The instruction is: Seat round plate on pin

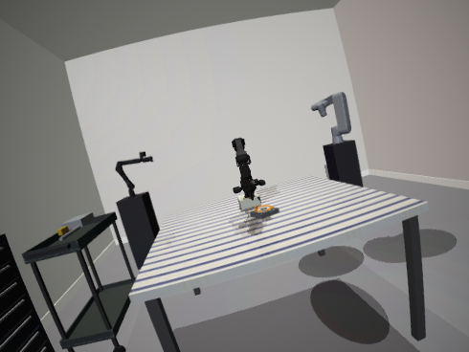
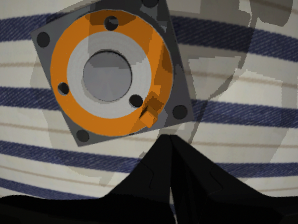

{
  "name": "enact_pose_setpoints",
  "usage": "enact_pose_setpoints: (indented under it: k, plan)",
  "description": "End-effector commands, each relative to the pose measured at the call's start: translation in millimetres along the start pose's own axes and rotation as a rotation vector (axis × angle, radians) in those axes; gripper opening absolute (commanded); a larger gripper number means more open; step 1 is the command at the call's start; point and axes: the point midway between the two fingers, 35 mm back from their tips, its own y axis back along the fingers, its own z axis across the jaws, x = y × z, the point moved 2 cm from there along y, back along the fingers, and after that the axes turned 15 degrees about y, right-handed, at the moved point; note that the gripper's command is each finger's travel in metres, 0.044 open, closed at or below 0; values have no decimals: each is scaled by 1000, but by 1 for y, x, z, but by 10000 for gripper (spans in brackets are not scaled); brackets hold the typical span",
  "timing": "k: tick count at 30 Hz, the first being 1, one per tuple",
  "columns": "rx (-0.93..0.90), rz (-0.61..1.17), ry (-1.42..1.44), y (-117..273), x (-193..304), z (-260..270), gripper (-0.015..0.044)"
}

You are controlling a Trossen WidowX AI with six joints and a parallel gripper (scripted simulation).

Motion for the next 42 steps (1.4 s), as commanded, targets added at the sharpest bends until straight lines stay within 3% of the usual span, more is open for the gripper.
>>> enact_pose_setpoints:
  k: [1,12,42]
  plan:
    - [23,1,-22,1,-4,-2,0]
    - [23,1,-22,-47,-5,-4,0]
    - [21,2,-22,-48,14,17,0]
